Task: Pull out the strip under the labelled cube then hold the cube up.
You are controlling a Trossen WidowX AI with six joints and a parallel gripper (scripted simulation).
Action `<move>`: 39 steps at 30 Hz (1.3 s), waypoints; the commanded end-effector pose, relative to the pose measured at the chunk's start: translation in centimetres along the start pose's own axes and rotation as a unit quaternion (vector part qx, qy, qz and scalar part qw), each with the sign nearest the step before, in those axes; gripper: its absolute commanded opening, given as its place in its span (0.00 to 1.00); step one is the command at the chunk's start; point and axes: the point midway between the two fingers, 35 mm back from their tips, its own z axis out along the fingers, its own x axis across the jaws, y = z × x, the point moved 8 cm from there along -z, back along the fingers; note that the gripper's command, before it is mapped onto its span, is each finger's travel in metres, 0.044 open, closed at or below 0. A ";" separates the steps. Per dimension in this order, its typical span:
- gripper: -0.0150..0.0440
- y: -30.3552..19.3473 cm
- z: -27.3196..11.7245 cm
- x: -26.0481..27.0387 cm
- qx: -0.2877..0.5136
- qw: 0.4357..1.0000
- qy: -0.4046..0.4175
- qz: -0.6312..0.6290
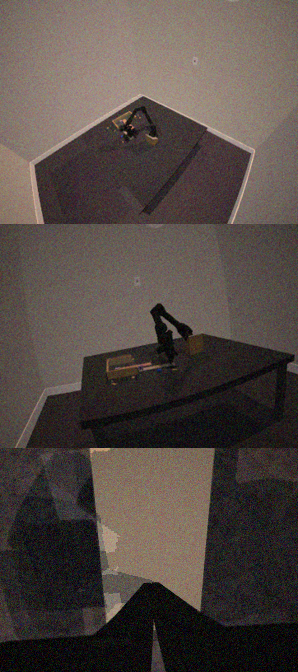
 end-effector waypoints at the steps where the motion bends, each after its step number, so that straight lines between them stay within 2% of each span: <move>1: 0.25 -1.4 0.6 -0.3 0.016 1.000 -0.005 -0.005; 39: 0.25 -2.1 0.6 -0.2 0.016 1.000 -0.005 -0.005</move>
